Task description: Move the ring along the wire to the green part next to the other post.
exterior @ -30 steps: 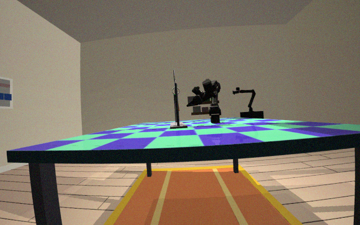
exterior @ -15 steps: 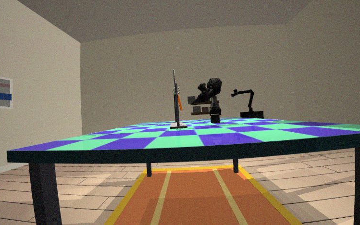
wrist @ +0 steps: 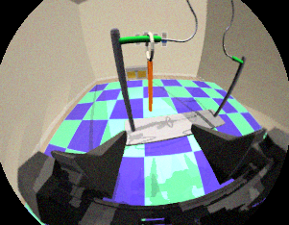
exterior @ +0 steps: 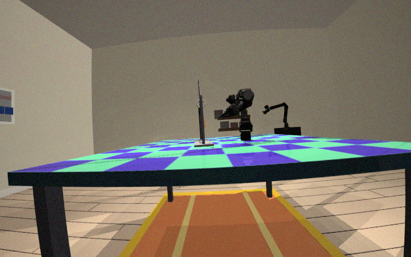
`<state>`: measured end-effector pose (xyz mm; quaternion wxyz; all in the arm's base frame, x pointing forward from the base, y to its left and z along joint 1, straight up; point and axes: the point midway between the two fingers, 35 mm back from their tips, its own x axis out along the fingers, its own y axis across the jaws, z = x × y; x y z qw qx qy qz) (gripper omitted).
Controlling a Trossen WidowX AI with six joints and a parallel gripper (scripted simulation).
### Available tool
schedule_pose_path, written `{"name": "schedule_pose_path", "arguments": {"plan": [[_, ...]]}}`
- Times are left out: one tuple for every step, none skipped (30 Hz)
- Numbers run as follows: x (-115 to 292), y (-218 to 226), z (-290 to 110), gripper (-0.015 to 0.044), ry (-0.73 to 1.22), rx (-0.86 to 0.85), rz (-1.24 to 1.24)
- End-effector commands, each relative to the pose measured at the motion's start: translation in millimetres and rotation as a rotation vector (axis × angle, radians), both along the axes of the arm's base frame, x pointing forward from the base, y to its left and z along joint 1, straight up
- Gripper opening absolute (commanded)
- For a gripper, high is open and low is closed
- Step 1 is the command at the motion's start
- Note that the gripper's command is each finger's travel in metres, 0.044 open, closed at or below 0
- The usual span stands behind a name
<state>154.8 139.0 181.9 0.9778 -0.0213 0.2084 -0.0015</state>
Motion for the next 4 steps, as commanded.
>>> {"name": "schedule_pose_path", "arguments": {"plan": [[0.1,-0.3,0.6,0.044,-0.003,-0.001,-0.002],[0.1,-0.3,0.6,0.044,-0.003,-0.001,-0.002],[0.1,-0.3,0.6,0.044,-0.003,-0.001,-0.002],[0.1,-0.3,0.6,0.044,-0.003,-0.001,-0.002]]}}
